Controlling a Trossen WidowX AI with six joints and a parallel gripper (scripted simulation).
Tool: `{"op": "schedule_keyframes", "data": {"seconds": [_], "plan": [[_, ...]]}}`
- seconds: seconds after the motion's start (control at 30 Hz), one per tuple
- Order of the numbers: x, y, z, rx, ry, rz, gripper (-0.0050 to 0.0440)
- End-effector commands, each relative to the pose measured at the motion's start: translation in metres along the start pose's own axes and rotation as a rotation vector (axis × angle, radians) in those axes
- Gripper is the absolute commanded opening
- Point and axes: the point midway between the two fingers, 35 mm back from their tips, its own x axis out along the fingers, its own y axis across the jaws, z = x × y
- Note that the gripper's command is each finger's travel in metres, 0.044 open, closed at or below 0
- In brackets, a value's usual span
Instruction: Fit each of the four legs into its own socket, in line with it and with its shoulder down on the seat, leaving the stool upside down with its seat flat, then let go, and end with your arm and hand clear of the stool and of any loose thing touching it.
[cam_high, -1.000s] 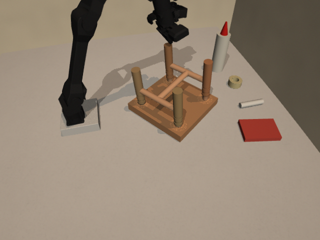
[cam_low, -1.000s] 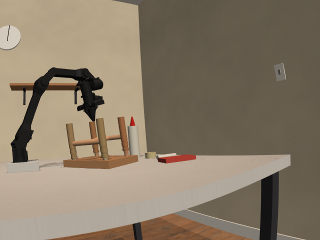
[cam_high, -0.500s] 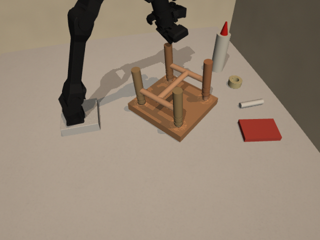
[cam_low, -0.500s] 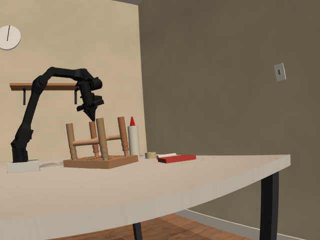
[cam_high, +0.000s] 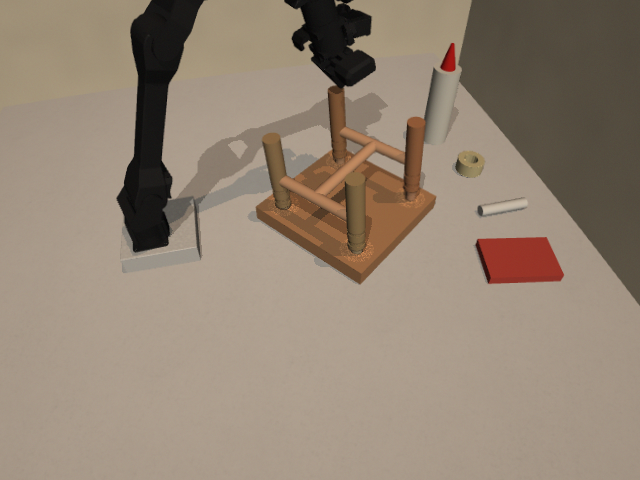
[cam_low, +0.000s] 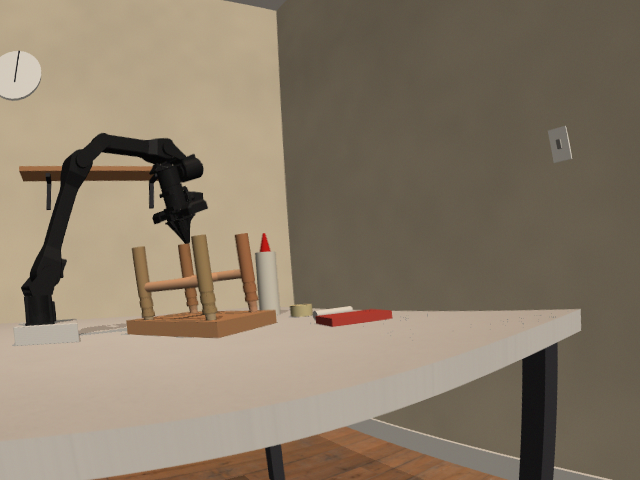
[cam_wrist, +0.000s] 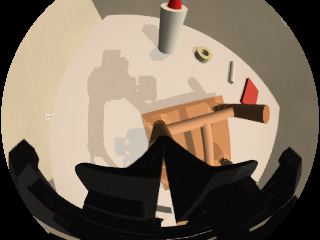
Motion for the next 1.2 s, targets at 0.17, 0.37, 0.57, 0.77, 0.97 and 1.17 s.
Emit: {"op": "schedule_keyframes", "data": {"seconds": [0.17, 0.37, 0.57, 0.77, 0.97, 1.17], "plan": [[0.0306, -0.0031, -0.0103, 0.002, 0.060, -0.009, 0.0000], [0.0351, -0.0031, -0.0120, 0.002, 0.060, -0.009, 0.0000], [0.0357, -0.0031, -0.0122, 0.002, 0.060, -0.009, 0.0000], [0.0357, -0.0031, -0.0122, 0.002, 0.060, -0.009, 0.0000], [0.0359, -0.0031, -0.0123, 0.002, 0.060, -0.009, 0.0000], [0.0366, -0.0031, -0.0125, 0.002, 0.060, -0.009, 0.0000]]}}
